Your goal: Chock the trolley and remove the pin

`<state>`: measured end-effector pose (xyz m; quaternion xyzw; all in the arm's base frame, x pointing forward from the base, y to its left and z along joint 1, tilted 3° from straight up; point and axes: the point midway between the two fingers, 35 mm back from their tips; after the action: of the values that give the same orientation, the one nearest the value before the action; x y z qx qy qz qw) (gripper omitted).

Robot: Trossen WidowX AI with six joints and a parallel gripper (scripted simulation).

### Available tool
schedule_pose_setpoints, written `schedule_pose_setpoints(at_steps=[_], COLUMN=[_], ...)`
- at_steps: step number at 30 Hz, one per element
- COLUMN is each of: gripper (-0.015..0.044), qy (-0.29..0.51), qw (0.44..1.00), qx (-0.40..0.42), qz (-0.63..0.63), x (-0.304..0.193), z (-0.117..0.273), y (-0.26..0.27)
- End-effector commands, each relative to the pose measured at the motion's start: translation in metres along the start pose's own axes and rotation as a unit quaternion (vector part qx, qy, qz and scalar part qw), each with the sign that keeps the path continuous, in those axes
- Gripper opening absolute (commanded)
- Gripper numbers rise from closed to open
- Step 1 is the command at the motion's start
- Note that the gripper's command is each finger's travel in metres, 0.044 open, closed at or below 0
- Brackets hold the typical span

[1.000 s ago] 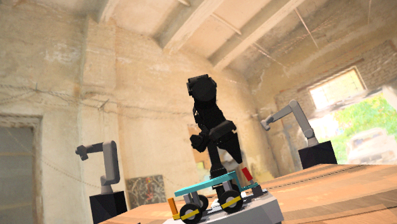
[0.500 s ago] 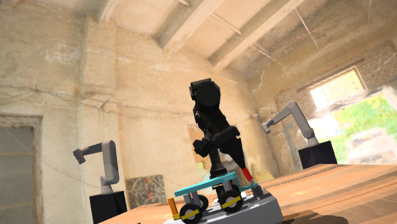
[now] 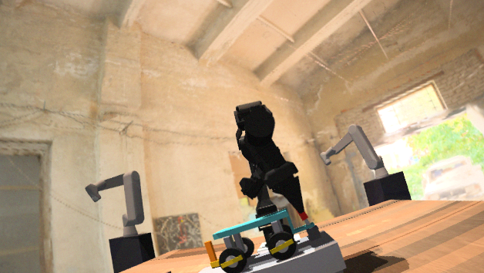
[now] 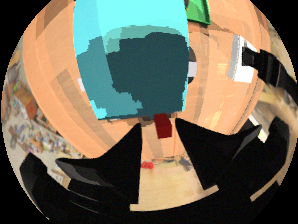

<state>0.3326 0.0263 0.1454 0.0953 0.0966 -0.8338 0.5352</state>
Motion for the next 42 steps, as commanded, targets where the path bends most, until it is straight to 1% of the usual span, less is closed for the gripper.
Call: schedule_pose_setpoints(at_steps=[1,15,19,28,29,42], gripper=[0.0190,0.0190,0.0085,0.0025,0.0000,0.0000], qy=[0.000,0.000,0.000,0.000,0.000,0.000], qw=[1.000,1.000,1.000,1.000,1.000,1.000], qx=[-0.004,-0.004,-0.002,-0.002,-0.002,-0.004], qz=[-0.003,-0.003,0.000,0.000,0.000,-0.003], x=[0.001,0.001,0.001,0.001,0.001,0.000], z=[-0.007,-0.023,-0.020,-0.020,-0.020,-0.012], y=[-0.002,-0.004,-0.002,-0.002,-0.002,-0.005])
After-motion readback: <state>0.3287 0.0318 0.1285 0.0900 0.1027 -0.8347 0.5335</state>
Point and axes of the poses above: the point midway between the two fingers, 35 mm back from their tips, its own z axis back along the fingers, its own y axis across the jaws, x = y × z, and after that the axes turned 13 degrees about -z, right-handed
